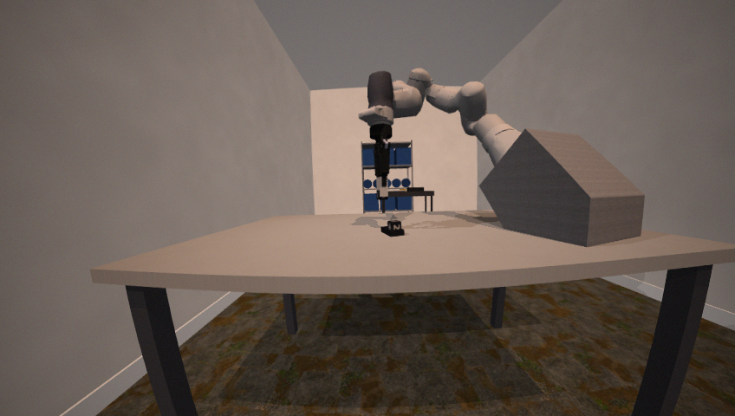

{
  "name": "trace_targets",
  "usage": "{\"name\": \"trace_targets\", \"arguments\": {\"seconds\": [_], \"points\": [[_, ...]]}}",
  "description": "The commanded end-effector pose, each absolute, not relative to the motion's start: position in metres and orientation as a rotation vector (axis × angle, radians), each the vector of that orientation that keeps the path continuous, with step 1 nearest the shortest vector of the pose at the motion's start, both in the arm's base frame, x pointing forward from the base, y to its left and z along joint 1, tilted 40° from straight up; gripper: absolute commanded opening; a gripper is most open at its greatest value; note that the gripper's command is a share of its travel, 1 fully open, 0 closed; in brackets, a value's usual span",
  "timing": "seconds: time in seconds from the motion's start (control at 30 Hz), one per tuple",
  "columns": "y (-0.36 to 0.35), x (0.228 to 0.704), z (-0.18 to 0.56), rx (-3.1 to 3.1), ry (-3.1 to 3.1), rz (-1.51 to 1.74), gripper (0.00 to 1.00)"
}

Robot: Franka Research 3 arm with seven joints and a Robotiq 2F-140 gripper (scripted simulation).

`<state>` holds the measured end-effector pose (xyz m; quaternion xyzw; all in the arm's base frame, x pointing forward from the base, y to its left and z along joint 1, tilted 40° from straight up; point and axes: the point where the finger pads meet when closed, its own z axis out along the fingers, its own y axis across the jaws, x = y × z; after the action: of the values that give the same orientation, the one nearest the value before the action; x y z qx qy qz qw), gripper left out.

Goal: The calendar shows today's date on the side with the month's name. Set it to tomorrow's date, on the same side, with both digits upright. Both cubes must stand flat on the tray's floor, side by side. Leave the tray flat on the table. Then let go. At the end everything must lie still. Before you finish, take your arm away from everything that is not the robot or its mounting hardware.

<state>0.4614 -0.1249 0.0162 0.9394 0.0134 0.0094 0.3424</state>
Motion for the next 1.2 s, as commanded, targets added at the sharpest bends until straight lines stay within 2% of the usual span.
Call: {"name": "trace_targets", "arguments": {"seconds": [0.0, 1.17], "points": [[-0.128, 0.462, 0.018, 2.435, 0.242, -0.062, 0.17], [-0.143, 0.463, 0.029, 2.307, 0.873, -0.293, 0.17]]}}
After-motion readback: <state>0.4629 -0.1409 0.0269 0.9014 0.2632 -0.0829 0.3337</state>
